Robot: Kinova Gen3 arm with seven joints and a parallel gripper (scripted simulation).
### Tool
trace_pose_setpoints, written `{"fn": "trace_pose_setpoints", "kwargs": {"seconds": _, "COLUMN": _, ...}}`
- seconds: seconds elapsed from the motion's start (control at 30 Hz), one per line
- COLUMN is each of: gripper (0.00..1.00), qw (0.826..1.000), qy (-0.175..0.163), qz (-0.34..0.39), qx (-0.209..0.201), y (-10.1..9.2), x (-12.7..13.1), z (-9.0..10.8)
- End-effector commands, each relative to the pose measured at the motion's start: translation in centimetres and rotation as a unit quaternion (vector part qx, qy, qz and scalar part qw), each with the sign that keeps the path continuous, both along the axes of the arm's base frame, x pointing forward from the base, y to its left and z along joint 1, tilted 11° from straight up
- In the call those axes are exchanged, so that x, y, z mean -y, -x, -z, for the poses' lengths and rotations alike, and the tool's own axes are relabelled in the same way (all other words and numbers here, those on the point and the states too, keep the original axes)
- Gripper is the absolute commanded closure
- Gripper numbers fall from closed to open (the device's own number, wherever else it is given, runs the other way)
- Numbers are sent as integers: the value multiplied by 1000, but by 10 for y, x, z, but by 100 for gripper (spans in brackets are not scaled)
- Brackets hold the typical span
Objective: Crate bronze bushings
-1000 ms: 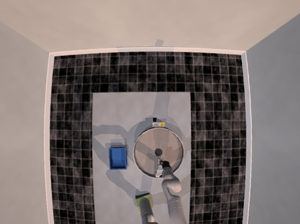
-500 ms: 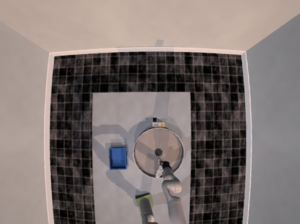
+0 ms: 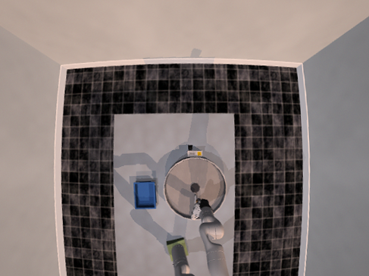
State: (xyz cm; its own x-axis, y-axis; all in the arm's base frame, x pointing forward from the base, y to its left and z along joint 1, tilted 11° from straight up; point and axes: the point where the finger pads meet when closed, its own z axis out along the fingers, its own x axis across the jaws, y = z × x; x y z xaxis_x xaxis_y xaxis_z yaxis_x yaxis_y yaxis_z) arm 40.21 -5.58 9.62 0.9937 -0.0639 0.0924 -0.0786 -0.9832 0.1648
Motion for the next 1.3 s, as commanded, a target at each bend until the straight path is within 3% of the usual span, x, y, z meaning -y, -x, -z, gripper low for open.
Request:
{"fn": "trace_pose_setpoints", "kwargs": {"seconds": 0.0, "gripper": 100, "qw": 1000, "qy": 0, "qz": 0, "qx": 1, "y": -1, "x": 0, "z": -1}}
{"fn": "trace_pose_setpoints", "kwargs": {"seconds": 1.27, "gripper": 100, "qw": 1000, "qy": 0, "qz": 0, "qx": 1, "y": 1, "x": -3, "z": -16}}
